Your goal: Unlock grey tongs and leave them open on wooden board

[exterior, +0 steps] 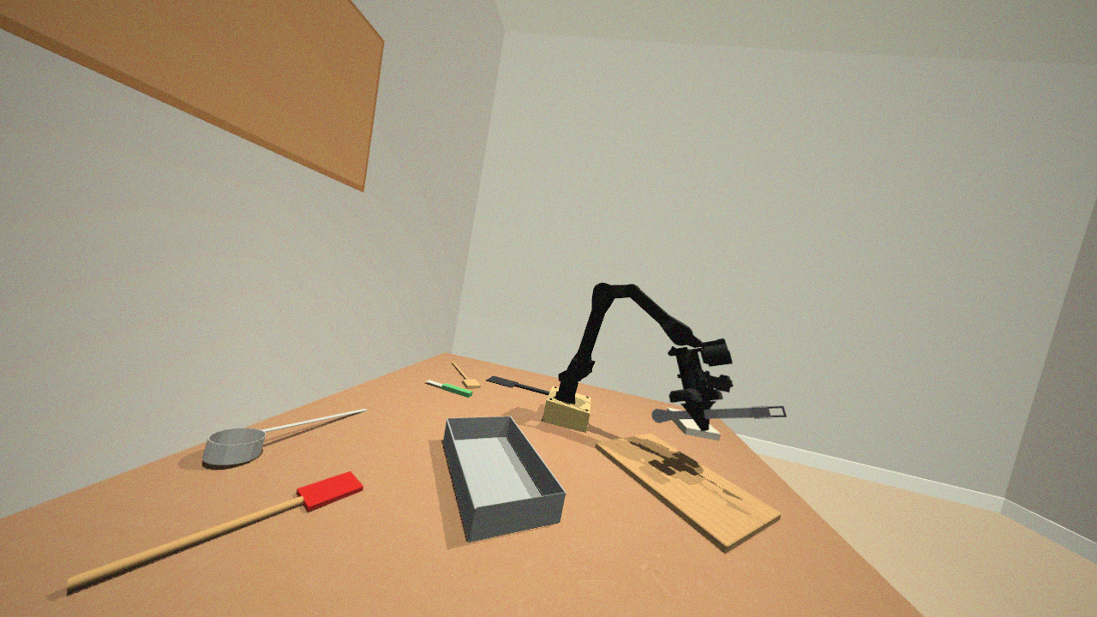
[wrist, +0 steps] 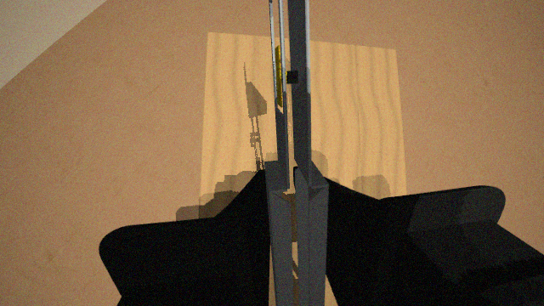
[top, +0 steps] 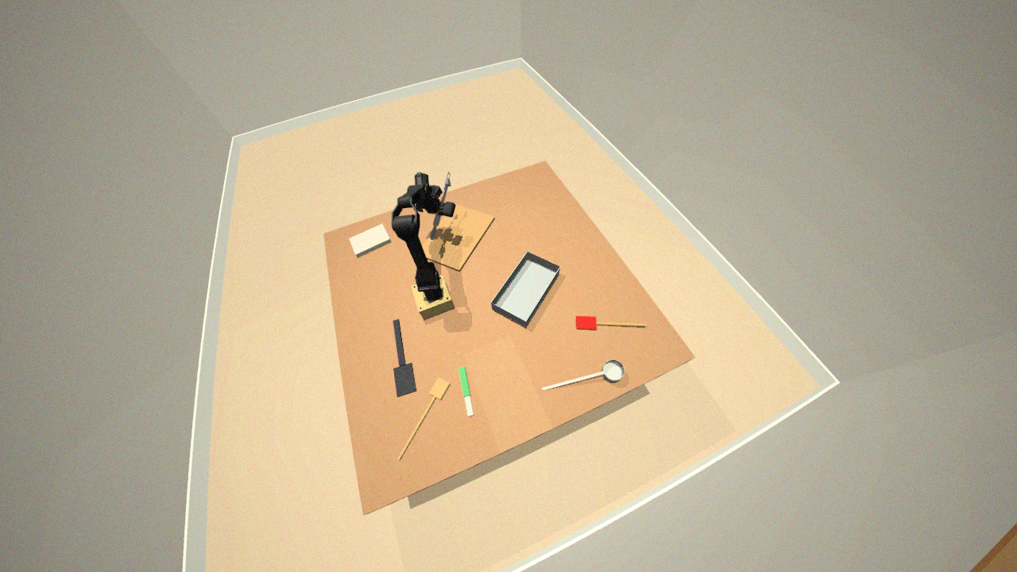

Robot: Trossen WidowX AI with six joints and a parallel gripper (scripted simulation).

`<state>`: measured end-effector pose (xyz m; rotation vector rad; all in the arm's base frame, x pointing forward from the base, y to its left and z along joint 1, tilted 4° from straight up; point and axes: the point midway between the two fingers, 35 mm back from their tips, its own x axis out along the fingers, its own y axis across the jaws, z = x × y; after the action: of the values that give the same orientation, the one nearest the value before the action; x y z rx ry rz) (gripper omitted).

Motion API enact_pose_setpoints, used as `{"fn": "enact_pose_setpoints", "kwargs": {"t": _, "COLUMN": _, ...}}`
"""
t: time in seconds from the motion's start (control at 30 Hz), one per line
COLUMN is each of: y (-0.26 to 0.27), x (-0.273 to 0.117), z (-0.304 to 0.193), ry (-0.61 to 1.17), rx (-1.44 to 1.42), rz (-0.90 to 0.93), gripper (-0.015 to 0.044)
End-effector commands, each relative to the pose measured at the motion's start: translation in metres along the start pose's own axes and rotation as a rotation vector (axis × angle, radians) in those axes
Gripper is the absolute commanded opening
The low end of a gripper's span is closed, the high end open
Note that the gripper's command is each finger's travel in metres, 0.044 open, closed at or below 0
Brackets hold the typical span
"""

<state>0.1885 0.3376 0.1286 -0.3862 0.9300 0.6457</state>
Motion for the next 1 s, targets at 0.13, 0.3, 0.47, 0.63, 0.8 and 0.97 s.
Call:
{"fn": "enact_pose_setpoints", "kwargs": {"t": 0.13, "y": -0.003, "x": 0.001, "z": 0.000, "ry": 0.149, "rx": 0.030, "rz": 0.019, "gripper": -0.0150}}
{"fn": "enact_pose_setpoints", "kwargs": {"t": 0.3, "y": -0.005, "x": 0.001, "z": -0.003, "ry": 0.237, "rx": 0.048, "rz": 0.027, "gripper": -0.0150}}
{"fn": "enact_pose_setpoints", "kwargs": {"t": 0.47, "y": -0.008, "x": -0.001, "z": -0.006, "ry": 0.326, "rx": 0.070, "rz": 0.035, "gripper": -0.0150}}
{"fn": "enact_pose_setpoints", "kwargs": {"t": 0.63, "y": -0.010, "x": -0.003, "z": -0.008, "ry": 0.414, "rx": 0.096, "rz": 0.044, "gripper": -0.0150}}
{"fn": "enact_pose_setpoints", "kwargs": {"t": 0.8, "y": -0.012, "x": -0.007, "z": -0.010, "ry": 0.491, "rx": 0.122, "rz": 0.051, "gripper": -0.0150}}
{"fn": "enact_pose_setpoints", "kwargs": {"t": 0.97, "y": -0.013, "x": -0.007, "z": -0.011, "ry": 0.494, "rx": 0.123, "rz": 0.052, "gripper": -0.0150}}
